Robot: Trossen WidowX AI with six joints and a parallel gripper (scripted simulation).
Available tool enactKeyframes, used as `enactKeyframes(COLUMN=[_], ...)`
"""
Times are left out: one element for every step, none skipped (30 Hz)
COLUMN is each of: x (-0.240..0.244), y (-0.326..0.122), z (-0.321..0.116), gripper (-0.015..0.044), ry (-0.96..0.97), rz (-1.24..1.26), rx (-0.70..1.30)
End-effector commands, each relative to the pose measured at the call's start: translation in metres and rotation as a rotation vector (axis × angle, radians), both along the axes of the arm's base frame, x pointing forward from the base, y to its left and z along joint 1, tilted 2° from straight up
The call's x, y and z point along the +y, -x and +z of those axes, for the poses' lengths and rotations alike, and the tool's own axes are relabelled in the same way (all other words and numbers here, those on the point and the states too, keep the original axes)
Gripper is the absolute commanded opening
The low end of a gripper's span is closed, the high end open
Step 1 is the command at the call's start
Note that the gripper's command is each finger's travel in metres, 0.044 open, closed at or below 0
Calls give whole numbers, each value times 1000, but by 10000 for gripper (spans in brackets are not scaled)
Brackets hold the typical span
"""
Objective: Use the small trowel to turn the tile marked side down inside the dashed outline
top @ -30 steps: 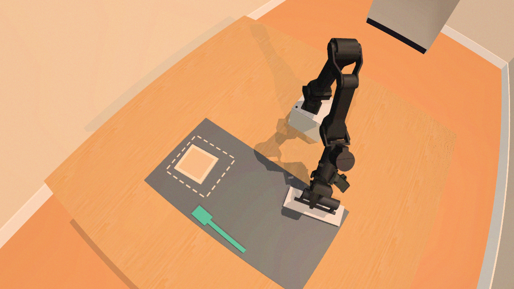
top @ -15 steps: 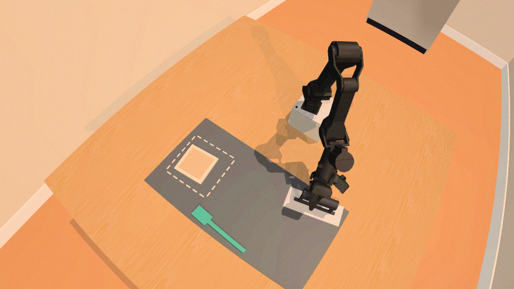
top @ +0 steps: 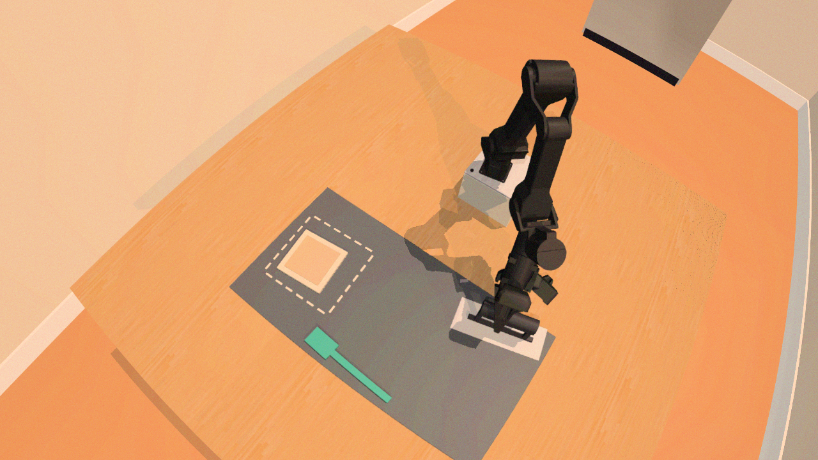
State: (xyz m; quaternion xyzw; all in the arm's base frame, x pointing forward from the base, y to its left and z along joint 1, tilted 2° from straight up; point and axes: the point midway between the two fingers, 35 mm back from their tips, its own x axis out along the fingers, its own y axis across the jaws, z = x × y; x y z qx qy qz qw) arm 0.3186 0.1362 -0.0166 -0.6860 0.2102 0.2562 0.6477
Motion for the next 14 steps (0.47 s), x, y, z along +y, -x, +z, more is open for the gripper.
enactKeyframes(x=[0, 0, 0, -1, -1, -1, -1, -1, -2, -2, -2, -3, -3, -3], y=[9, 12, 14, 17, 19, 22, 24, 27, 30, 32, 35, 37, 39, 41], z=[9, 11, 13, 15, 17, 19, 20, 22, 24, 26, 27, 29, 30, 31], gripper=[300, 300, 300, 300, 300, 300, 300, 300, 300, 300, 300, 300, 300, 300], ry=[-1, -1, -1, -1, -1, -1, -1, -1, -1, -1, -1, -1, -1, -1], rz=[-3, -3, -3, -2, -2, -2, -2, -2, -1, -1, -1, -1, -1, 0], rx=[-1, 0, 0, 0, 0, 0, 0, 0, 1, 1, 1, 1, 1, 1])
